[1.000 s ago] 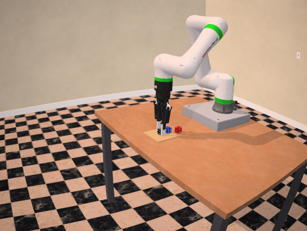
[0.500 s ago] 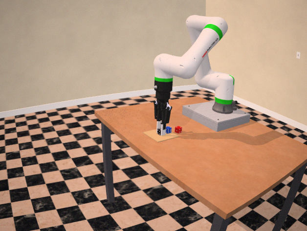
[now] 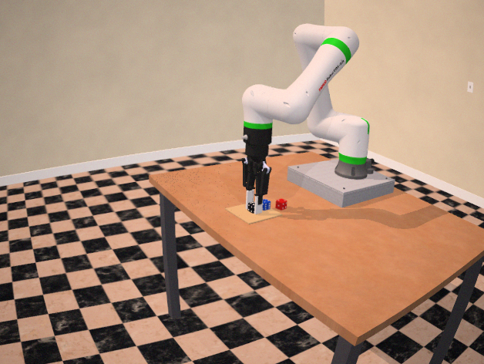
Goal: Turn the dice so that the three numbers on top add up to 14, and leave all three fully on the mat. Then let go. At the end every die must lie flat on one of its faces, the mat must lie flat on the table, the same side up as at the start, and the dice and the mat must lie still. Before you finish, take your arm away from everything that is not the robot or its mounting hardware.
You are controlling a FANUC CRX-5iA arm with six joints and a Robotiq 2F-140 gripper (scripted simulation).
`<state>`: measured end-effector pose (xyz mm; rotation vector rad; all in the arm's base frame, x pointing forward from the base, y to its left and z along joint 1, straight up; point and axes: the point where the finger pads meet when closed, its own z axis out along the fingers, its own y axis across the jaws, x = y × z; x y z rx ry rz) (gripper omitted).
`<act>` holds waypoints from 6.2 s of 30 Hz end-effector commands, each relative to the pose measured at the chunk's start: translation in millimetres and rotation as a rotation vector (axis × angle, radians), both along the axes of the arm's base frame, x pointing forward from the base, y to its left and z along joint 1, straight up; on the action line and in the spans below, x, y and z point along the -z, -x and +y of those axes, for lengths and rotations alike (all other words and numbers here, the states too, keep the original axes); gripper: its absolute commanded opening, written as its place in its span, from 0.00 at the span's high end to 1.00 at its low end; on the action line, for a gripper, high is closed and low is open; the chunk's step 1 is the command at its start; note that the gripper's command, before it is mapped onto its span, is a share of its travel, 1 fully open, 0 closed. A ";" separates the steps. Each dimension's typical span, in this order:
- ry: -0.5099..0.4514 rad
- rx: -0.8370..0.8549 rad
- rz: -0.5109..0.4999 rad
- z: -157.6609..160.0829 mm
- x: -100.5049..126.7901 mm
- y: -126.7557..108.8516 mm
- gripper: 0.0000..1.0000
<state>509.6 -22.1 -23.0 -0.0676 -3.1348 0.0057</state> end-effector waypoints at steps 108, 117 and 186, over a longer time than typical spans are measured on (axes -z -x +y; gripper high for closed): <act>-0.009 -1.521 0.005 23.1 -86.5 89.8 0.00; -0.010 -1.748 0.006 24.9 -84.4 103.5 0.00; -0.010 -1.754 0.006 24.7 -59.7 104.0 0.72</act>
